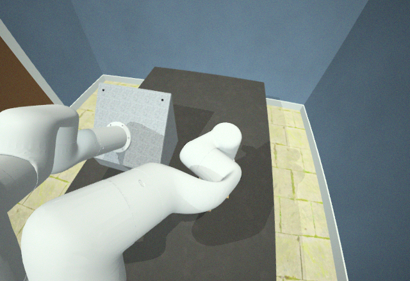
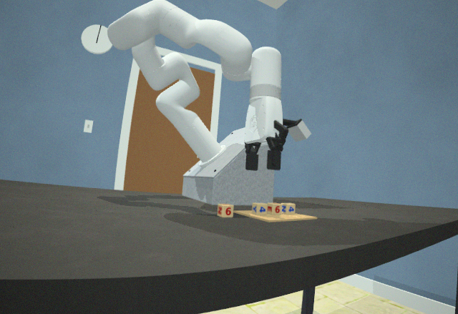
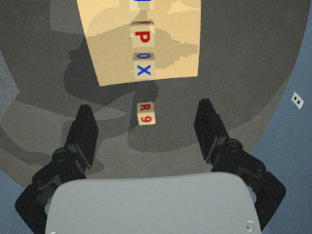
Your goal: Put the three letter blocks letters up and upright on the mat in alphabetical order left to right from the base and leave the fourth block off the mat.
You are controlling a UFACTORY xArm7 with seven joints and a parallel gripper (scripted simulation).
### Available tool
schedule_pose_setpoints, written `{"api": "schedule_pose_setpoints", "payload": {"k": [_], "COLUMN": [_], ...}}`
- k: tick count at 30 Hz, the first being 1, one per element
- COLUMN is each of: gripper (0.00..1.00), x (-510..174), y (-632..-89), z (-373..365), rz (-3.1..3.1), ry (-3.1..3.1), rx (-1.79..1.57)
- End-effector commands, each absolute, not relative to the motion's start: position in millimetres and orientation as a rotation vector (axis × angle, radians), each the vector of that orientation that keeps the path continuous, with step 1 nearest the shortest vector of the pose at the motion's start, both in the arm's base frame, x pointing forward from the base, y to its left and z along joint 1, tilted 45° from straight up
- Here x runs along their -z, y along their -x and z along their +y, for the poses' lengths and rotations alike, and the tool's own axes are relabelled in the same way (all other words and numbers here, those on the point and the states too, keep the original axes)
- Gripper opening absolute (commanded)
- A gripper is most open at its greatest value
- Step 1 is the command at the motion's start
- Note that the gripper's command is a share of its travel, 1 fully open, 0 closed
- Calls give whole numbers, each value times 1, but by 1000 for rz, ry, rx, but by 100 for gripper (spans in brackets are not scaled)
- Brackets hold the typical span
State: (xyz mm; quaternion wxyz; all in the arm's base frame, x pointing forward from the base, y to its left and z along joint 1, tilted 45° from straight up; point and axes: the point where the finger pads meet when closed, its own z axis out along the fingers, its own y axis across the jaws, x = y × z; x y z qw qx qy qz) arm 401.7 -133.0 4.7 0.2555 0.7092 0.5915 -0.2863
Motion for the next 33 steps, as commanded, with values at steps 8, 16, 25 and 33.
{"api": "schedule_pose_setpoints", "payload": {"k": [8, 16, 25, 33], "gripper": [100, 100, 100, 100], "x": [-6, -7, -27, -48], "y": [-403, -404, -406, -409], "z": [-131, -130, -110, -89], "rz": [1608, 1608, 1608, 1608], "ry": [-1923, -1923, -1923, -1923], "rx": [771, 771, 771, 771]}}
